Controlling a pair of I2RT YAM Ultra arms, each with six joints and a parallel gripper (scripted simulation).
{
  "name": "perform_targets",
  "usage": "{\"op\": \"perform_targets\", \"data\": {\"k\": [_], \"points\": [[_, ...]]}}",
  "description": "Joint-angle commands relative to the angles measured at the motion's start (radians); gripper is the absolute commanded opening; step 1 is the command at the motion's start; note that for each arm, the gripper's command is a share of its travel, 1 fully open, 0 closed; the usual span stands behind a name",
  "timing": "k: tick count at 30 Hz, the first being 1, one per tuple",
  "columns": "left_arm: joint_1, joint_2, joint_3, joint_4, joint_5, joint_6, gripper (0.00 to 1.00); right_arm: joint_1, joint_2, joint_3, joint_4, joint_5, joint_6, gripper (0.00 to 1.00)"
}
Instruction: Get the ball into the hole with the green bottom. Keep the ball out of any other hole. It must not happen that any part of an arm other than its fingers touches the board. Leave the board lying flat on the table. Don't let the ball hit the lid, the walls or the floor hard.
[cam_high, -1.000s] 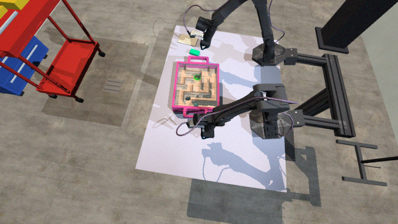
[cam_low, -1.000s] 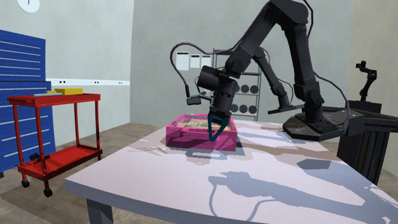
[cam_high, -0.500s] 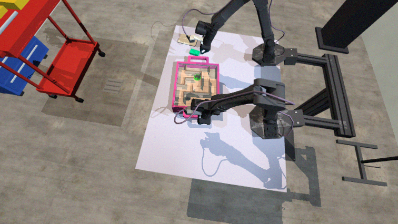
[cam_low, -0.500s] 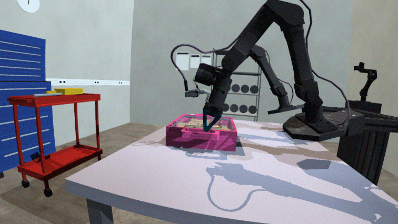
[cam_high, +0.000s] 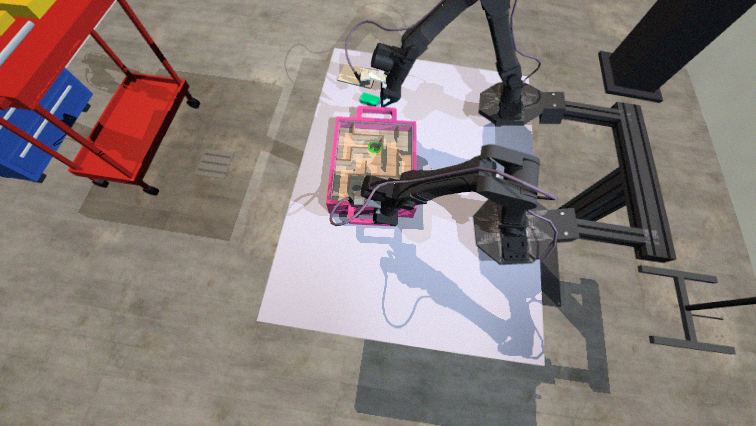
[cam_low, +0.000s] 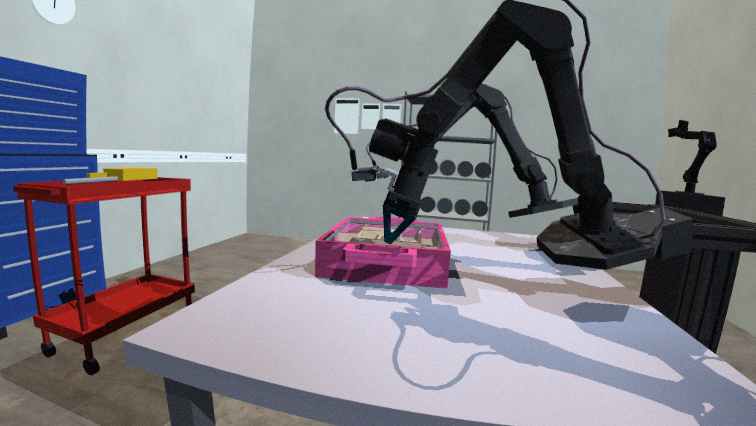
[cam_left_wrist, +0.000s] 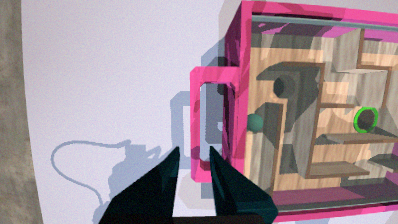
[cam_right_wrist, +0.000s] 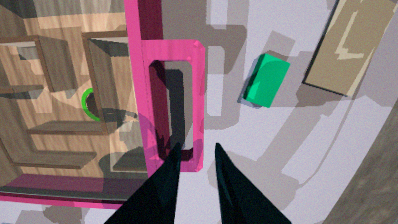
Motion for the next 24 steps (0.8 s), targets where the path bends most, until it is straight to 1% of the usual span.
{"op": "perform_targets", "data": {"k": [1,8,12,13,14,17,24], "points": [[0.015,0.03,0.022,0.038,0.016,0.011,0.34,0.011,-0.002,0.027,0.0,-0.004,0.001,0.34],[0.004,0.057,0.023,0.071,0.019,0.017,0.34,0.008,-0.002,0.028,0.0,-0.004,0.001,0.34],[0.027,0.075,0.031,0.084,0.02,0.019,0.34,0.008,-0.002,0.028,0.0,-0.004,0.001,0.34],[0.003,0.077,0.015,0.091,0.015,0.02,0.34,0.008,-0.002,0.028,0.0,-0.004,0.001,0.34],[-0.003,0.088,0.031,0.096,0.022,0.021,0.34,0.008,-0.002,0.028,0.0,-0.004,0.001,0.34],[0.031,0.103,0.033,0.11,0.02,0.023,0.34,0.008,-0.002,0.027,0.0,-0.004,0.001,0.34],[0.036,0.145,0.039,0.146,0.028,0.03,0.34,0.008,-0.002,0.028,0.0,-0.004,0.001,0.34]]}}
